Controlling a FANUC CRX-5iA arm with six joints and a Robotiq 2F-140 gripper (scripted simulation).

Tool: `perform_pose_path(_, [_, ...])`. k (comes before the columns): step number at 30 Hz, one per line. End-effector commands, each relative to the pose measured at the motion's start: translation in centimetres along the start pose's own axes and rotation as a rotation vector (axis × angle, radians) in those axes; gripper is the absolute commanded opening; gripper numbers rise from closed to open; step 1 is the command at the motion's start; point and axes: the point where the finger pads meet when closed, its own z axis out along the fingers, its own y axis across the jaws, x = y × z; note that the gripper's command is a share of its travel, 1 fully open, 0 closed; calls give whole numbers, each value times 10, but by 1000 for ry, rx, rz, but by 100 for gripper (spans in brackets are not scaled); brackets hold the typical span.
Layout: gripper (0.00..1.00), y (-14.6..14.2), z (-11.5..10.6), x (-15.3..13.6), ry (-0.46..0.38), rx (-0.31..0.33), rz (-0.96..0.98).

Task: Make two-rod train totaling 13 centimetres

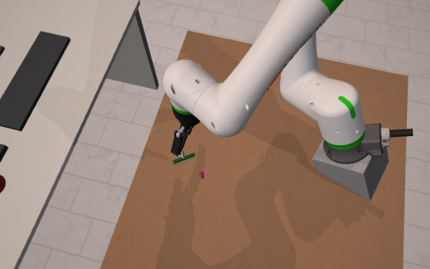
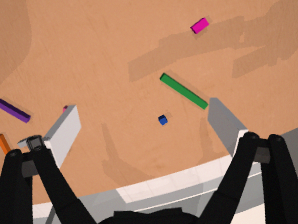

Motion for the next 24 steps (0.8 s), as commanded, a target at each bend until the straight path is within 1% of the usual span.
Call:
perform_pose_path(1, [100, 5, 0, 10, 6, -4, -167])
perform_pose_path(5, [100, 9, -1, 18, 5, -5, -291])
perform_pose_path(24, [100, 9, -1, 18, 5, -5, -295])
